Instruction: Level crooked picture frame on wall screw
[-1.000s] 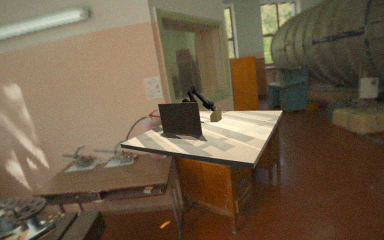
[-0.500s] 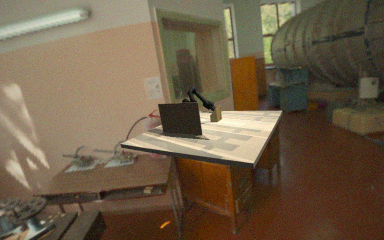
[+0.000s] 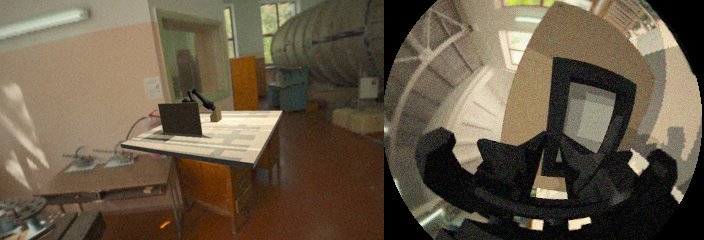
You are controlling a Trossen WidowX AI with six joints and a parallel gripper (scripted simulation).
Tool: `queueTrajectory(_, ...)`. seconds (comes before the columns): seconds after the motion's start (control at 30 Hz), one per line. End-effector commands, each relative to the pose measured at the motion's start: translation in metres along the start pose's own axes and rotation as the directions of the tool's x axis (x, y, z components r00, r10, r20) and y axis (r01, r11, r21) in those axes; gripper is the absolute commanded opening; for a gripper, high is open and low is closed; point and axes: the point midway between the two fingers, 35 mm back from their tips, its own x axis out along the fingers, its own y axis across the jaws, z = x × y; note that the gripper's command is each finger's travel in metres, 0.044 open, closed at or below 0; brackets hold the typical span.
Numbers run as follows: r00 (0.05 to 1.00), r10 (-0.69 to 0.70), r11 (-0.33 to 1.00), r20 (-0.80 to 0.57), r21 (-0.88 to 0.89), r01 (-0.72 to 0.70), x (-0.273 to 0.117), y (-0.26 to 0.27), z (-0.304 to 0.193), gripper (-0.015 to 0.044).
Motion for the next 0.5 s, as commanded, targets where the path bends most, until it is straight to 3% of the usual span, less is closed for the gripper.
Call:
queueTrajectory(0.0, 1.0, 0.014, 1.0, 0.006, 0.0, -0.014, 0.0002, 0.0038, 0.0028, 0.0)
queueTrajectory(0.47, 1.0, 0.014, 1.0, 0.006, 0.0, -0.014, 0.0003, 0.001, 0.0025, 0.0)
